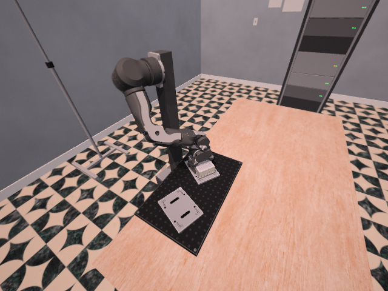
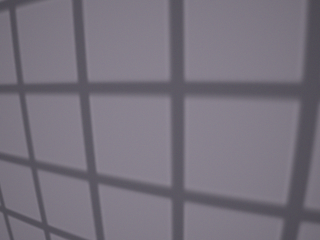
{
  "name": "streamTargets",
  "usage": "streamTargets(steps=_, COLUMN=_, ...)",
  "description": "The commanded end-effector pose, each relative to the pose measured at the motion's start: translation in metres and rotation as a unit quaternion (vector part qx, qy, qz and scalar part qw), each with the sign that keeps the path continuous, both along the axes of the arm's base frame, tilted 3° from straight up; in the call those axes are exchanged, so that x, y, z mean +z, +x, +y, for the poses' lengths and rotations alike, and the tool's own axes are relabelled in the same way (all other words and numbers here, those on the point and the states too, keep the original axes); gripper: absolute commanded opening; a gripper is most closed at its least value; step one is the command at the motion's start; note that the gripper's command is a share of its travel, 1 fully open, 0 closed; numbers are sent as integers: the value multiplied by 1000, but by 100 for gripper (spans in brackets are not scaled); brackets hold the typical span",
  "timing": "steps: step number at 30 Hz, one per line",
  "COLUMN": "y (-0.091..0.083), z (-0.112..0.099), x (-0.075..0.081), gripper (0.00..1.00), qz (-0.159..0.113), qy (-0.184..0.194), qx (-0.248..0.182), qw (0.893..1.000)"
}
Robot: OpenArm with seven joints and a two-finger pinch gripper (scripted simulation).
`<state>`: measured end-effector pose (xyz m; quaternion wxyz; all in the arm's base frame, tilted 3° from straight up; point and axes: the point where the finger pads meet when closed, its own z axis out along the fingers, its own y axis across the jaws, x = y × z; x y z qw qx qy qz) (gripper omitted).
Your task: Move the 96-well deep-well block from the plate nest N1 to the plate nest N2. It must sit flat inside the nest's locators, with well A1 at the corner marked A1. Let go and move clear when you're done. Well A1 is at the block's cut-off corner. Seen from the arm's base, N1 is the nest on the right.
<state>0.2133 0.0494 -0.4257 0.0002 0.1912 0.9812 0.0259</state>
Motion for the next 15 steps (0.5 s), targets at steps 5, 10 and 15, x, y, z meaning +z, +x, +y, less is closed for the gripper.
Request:
streamTargets(steps=5, y=1, z=2, x=1, gripper=0, qz=-2, qy=4, qx=3, qw=1000)
streamTargets(steps=10, y=1, z=3, x=-1, gripper=0, qz=-2, qy=4, qx=3, qw=1000)
streamTargets(steps=15, y=1, z=3, x=-3, gripper=0, qz=-3, qy=5, qx=2, qw=1000)
